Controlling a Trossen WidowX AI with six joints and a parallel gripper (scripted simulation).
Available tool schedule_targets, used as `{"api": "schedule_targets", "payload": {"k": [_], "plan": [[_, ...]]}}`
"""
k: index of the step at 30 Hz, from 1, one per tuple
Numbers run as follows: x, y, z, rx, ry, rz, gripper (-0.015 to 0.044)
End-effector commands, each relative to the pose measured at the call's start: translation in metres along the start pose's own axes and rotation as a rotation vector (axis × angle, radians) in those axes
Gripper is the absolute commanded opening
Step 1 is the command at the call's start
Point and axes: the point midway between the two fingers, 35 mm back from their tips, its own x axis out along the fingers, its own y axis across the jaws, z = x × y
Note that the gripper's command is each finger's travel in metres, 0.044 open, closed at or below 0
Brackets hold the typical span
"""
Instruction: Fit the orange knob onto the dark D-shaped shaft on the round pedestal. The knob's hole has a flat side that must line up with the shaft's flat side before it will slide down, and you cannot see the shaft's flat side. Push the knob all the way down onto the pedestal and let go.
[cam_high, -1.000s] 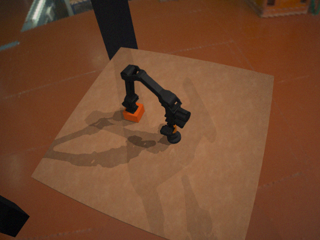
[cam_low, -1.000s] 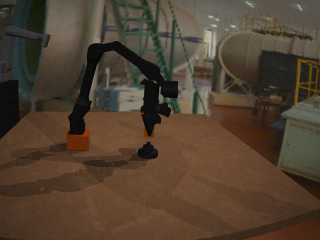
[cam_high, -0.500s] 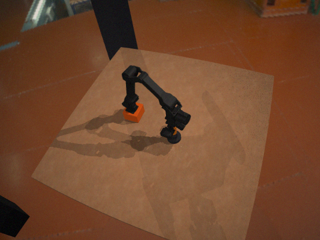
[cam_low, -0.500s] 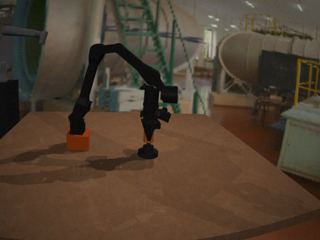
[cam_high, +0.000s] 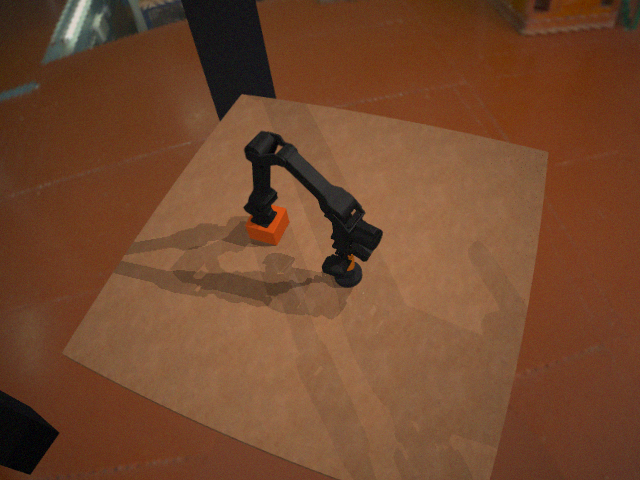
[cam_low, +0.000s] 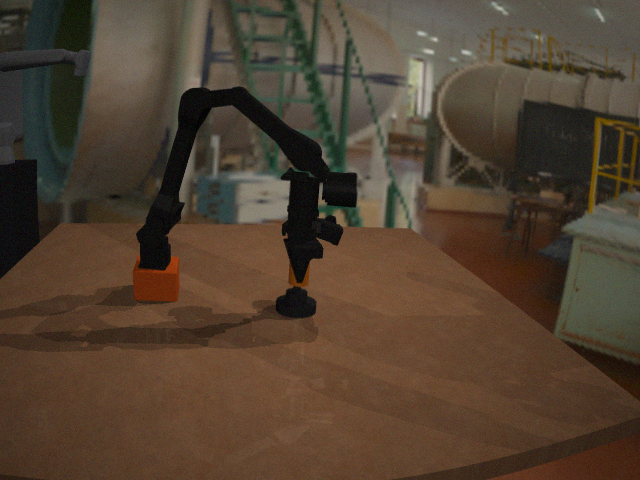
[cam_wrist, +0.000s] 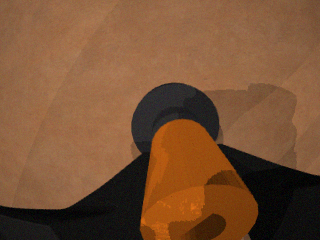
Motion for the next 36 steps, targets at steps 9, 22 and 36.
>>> {"api": "schedule_targets", "payload": {"k": [9,22,36], "plan": [[0.0011,0.0007,-0.0027,0.002,-0.002,0.002,0.0000],[-0.0054,0.0011,-0.0071,-0.167,-0.001,0.002,0.0000],[-0.0030,0.0001,-0.0025,-0.208,-0.002,0.002,0.0000]]}}
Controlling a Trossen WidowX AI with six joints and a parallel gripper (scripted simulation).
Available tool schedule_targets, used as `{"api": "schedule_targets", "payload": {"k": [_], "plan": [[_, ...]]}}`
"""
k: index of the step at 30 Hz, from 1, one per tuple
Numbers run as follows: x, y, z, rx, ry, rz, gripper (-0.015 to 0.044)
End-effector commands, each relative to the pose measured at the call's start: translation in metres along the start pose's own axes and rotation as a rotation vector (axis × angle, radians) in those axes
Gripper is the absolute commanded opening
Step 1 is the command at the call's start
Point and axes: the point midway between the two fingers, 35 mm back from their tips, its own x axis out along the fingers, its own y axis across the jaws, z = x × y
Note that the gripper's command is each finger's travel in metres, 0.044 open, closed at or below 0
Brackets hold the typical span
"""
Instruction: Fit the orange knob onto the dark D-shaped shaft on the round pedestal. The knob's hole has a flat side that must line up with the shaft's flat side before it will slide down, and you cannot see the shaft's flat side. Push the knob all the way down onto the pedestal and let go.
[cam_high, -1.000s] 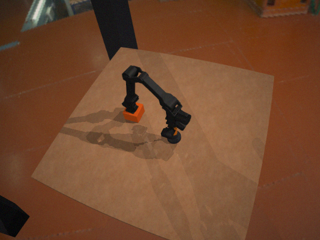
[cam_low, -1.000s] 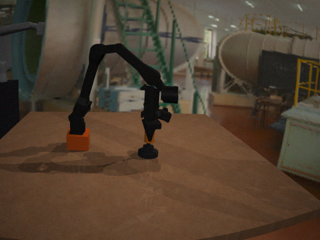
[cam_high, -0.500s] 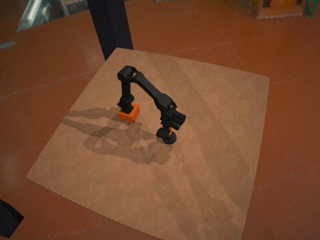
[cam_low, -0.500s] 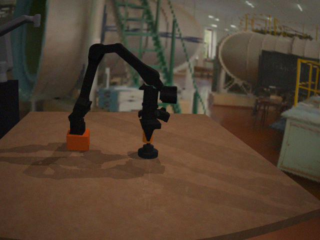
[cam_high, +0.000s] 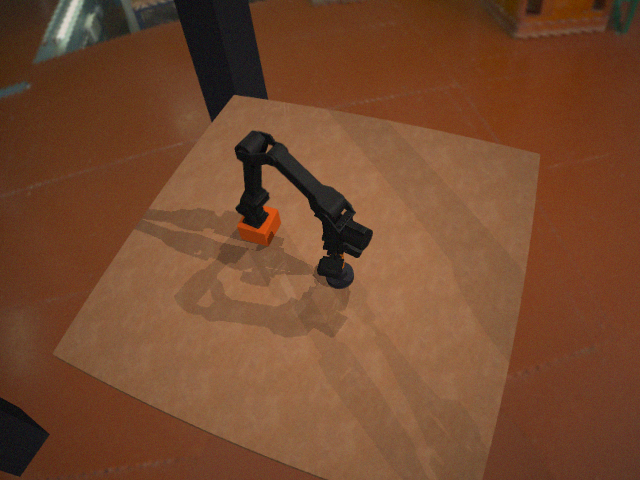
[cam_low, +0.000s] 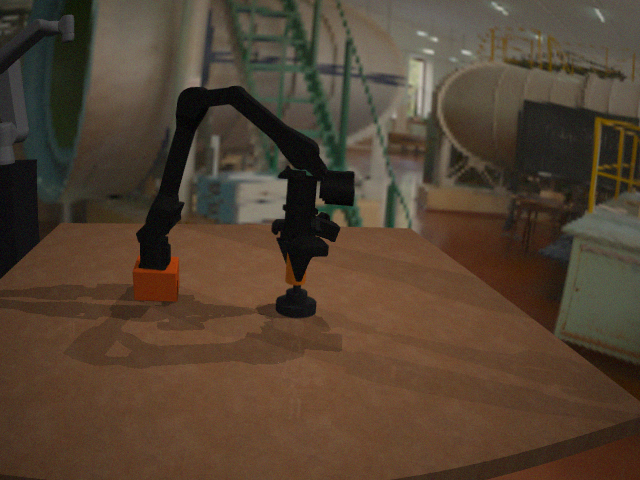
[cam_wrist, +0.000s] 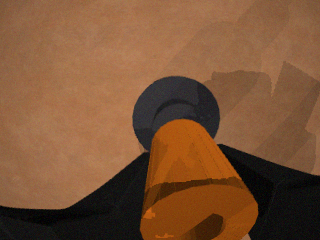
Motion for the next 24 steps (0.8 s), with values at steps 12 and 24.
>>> {"api": "schedule_targets", "payload": {"k": [12,24], "plan": [[0.0030,-0.0019,0.0066,-0.006,-0.007,0.000,0.0000],[-0.0018,-0.0013,0.0049,-0.060,-0.007,0.000,0.0000]]}}
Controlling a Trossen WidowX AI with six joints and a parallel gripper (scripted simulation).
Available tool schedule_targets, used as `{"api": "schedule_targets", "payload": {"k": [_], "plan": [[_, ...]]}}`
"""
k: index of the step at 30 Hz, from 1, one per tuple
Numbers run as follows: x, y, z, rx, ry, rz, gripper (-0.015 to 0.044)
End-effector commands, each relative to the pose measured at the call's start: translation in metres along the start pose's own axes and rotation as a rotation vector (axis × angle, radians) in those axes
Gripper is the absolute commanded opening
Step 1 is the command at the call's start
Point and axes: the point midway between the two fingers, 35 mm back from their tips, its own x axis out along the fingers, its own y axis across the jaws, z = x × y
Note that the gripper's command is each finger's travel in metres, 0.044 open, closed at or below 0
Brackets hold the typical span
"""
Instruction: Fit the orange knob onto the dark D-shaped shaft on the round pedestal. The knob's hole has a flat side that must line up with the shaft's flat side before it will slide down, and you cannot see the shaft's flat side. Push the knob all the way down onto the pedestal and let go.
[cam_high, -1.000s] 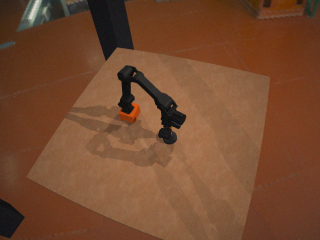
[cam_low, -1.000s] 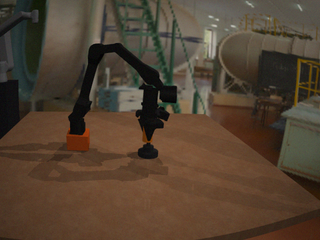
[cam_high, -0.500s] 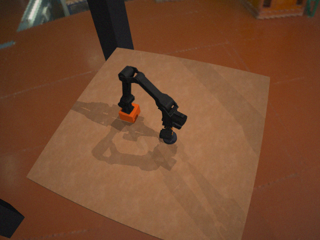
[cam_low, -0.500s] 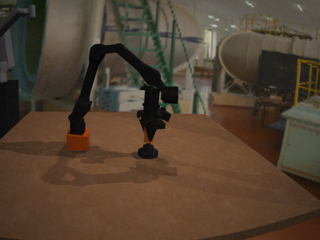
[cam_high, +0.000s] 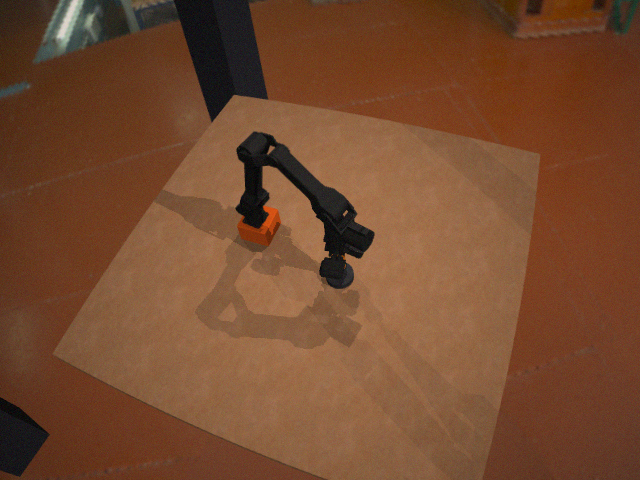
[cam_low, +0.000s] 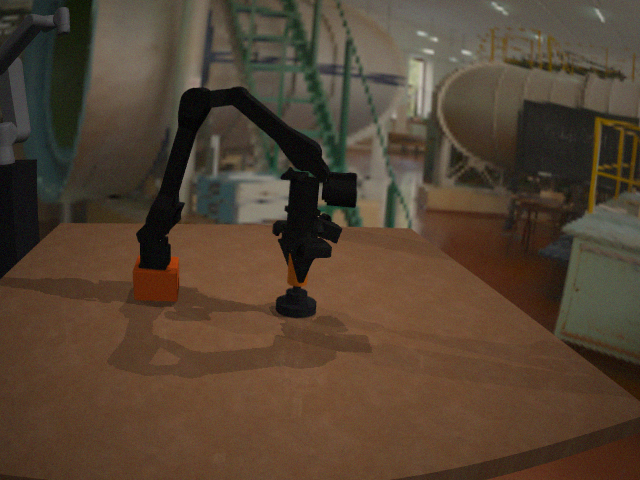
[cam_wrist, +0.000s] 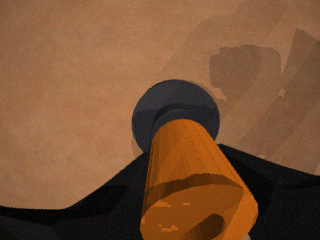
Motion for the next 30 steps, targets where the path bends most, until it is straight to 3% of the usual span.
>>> {"api": "schedule_targets", "payload": {"k": [1,5,23,30], "plan": [[-0.0041,0.0000,0.0007,-0.067,-0.010,-0.002,0.0000],[-0.0050,0.0006,-0.0018,-0.191,-0.010,-0.003,0.0000],[-0.0032,-0.0001,0.0003,-0.200,-0.010,-0.003,0.0000],[-0.0037,-0.0013,0.0043,-0.400,-0.010,-0.004,0.0000]]}}
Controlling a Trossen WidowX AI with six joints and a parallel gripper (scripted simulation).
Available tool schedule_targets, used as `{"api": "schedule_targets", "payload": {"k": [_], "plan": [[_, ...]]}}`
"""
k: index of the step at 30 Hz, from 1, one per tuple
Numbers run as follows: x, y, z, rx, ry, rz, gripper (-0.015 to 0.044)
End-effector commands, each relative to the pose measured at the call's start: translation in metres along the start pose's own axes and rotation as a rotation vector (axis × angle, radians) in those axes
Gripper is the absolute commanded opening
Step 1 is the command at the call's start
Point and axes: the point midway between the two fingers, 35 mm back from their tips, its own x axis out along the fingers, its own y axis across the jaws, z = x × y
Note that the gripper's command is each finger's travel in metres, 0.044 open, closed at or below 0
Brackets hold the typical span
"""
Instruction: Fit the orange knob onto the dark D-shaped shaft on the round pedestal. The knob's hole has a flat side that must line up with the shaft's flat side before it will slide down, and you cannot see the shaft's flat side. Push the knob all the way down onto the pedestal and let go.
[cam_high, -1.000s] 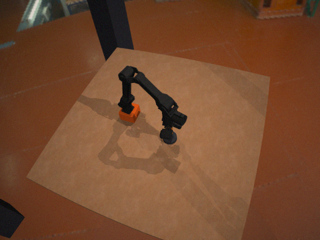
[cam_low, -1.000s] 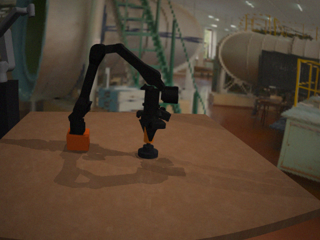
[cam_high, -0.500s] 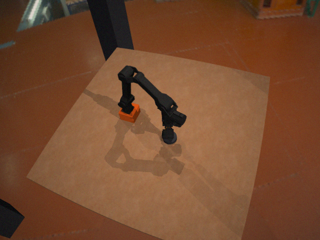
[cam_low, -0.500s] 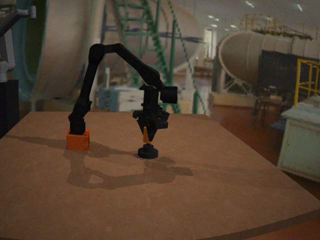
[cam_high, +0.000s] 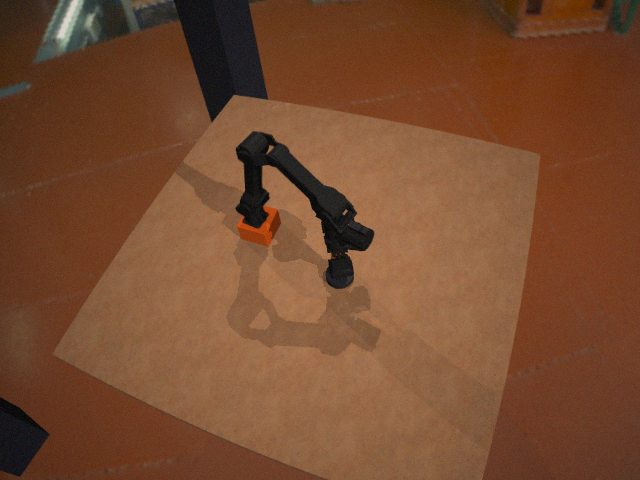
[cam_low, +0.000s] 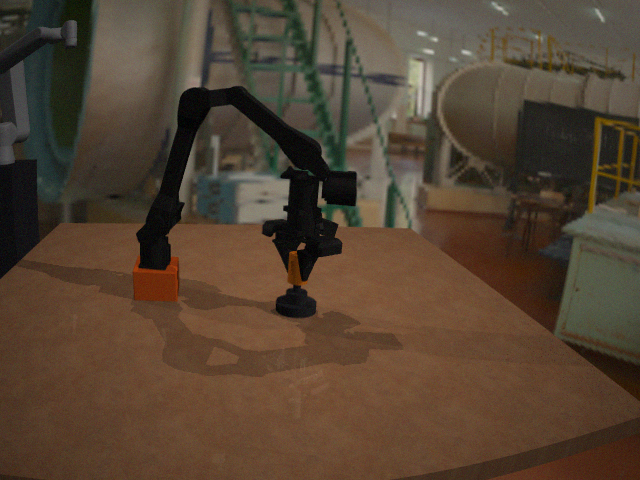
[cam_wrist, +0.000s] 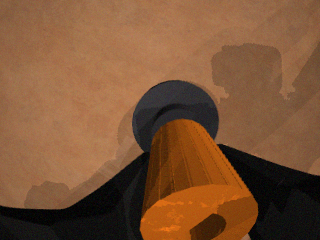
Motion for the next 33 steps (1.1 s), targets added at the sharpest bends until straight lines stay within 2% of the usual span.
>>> {"api": "schedule_targets", "payload": {"k": [1,33], "plan": [[-0.0009,-0.0025,0.0033,-0.056,-0.005,-0.002,0.0000],[0.0073,-0.0003,-0.0002,-0.057,-0.005,-0.002,0.0000]]}}
